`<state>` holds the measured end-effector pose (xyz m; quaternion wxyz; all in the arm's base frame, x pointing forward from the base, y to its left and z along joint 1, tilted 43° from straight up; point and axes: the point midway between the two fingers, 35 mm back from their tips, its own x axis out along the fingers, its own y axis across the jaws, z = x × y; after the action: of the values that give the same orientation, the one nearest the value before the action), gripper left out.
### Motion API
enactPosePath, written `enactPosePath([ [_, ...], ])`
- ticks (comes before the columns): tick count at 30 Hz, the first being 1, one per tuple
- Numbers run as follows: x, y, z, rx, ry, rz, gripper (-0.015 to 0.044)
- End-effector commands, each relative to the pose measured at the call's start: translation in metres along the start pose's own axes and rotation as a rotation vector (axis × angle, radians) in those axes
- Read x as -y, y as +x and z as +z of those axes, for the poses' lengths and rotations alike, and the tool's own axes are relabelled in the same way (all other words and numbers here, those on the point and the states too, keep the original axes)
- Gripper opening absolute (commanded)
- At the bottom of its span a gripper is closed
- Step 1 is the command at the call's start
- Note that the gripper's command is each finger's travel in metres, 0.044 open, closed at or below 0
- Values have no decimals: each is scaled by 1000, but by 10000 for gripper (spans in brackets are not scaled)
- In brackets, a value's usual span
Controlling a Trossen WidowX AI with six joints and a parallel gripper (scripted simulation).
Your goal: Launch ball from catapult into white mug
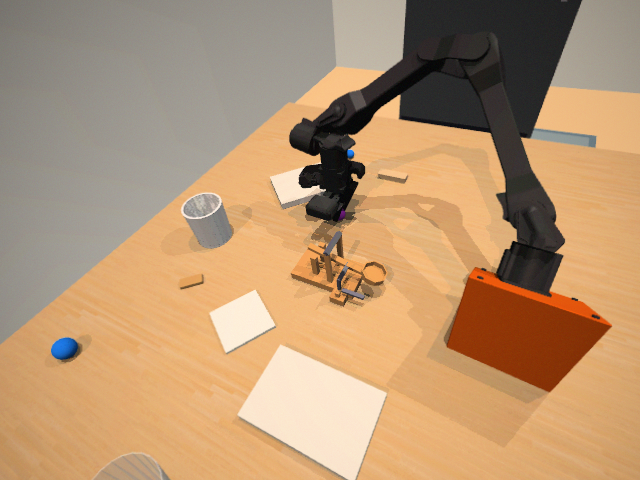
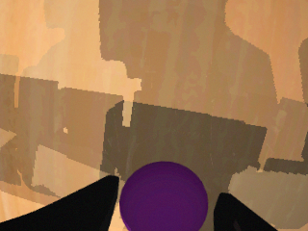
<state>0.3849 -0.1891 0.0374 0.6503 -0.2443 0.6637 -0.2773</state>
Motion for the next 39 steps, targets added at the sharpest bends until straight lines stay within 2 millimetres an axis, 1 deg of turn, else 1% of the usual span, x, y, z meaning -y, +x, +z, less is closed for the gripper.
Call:
enactPosePath([
  [1,-1,1,0,1,-6,5,149],
  [6,-1,1,0,1,-6,5,115],
  [9,-3,-4,4,20,1,12,37],
  [10,-5,-9,9,43,10,22,10],
  [11,-7,-16,14,63,18,31,0],
  [18,-8,-43,14,46,12,32,0],
  [24,-8,-82,10,23,4,26,0],
  [30,-6,-121,2,3,-5,12,0],
  [32,-6,-125,1,1,-6,10,0],
  [35,-7,-125,1,-1,-7,11,0],
  [36,-11,-124,-1,-5,-8,14,0],
  [39,-32,-120,-10,-33,-14,31,0],
])
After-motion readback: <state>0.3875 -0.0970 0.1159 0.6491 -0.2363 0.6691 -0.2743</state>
